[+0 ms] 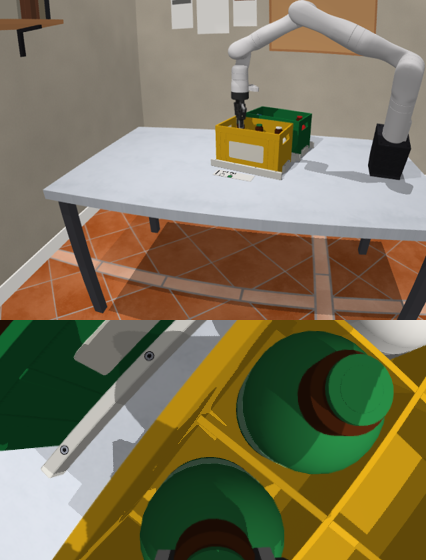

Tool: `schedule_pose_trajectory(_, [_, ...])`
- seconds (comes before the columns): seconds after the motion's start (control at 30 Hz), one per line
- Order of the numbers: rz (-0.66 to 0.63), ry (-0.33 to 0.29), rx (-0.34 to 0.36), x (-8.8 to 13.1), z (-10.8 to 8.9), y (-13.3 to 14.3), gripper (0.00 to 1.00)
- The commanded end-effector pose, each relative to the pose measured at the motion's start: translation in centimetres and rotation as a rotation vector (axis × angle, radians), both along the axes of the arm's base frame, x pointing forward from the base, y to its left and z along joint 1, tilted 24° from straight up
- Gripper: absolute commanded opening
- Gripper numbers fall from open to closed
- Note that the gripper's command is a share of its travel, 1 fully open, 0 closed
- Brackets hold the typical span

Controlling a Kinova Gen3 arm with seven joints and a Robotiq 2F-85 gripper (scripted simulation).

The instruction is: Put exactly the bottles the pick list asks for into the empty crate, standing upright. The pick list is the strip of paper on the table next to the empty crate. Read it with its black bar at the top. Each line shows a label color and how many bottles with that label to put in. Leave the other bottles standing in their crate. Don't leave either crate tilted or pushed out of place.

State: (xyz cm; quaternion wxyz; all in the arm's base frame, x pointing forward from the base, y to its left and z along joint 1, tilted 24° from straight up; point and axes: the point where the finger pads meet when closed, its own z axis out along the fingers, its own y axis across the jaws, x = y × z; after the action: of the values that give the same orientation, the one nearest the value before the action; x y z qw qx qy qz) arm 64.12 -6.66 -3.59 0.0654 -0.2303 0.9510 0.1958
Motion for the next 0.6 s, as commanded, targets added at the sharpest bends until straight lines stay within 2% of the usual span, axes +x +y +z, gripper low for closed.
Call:
schedule_pose_trajectory(0.0, [-0.001,-0.003,-0.001,0.08,0.14,-0.10,0.10])
schedule_pose_trajectory(0.53, [-0.001,-0.003,-0.001,0.08,0.14,-0.10,0.10])
schedule_pose_trajectory(0.57, [-0.001,-0.002,-0.001,0.10,-0.22,0.06,0.67])
